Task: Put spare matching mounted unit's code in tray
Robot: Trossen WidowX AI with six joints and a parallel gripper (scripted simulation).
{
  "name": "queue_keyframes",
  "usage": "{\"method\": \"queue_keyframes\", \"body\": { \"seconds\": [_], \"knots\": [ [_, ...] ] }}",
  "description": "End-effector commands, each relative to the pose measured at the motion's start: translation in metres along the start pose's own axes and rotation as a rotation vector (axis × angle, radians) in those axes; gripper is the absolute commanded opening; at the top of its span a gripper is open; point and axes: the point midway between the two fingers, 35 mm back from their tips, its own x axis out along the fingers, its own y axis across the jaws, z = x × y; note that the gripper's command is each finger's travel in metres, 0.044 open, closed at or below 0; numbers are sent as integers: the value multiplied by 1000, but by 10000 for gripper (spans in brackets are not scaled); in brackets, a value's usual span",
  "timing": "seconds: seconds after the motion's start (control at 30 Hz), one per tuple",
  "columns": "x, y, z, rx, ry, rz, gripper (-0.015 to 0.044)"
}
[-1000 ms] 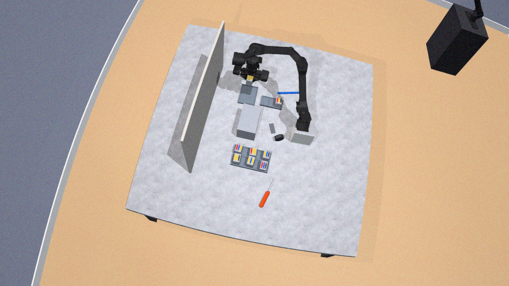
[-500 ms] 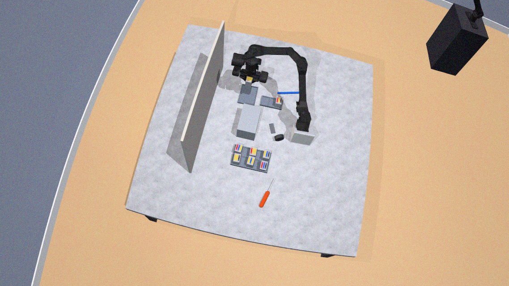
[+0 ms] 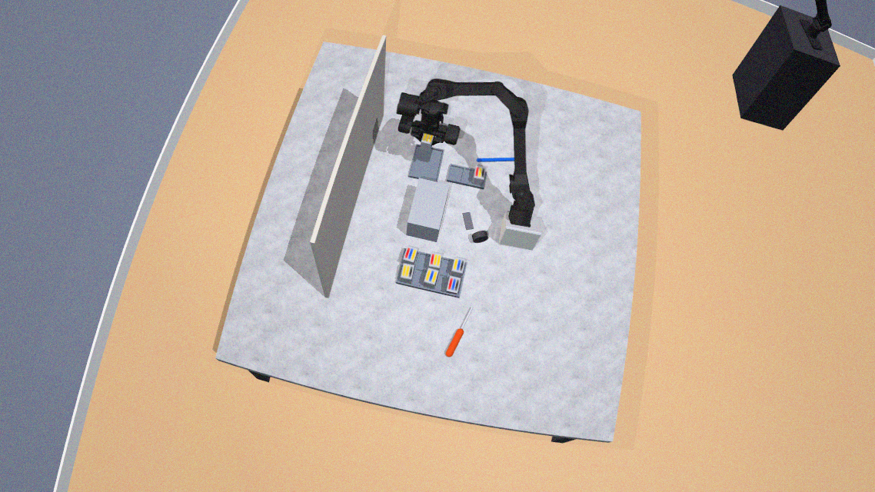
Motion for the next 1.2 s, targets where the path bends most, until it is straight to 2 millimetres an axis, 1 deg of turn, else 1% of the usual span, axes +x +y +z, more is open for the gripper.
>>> {"method": "queue_keyframes", "body": {
  "seconds": [0.0,1.17],
  "knots": [
    [4,0,0,-4,1,-3,0],
    [34,3,-1,-4,2,-2,0]
  ]
}}
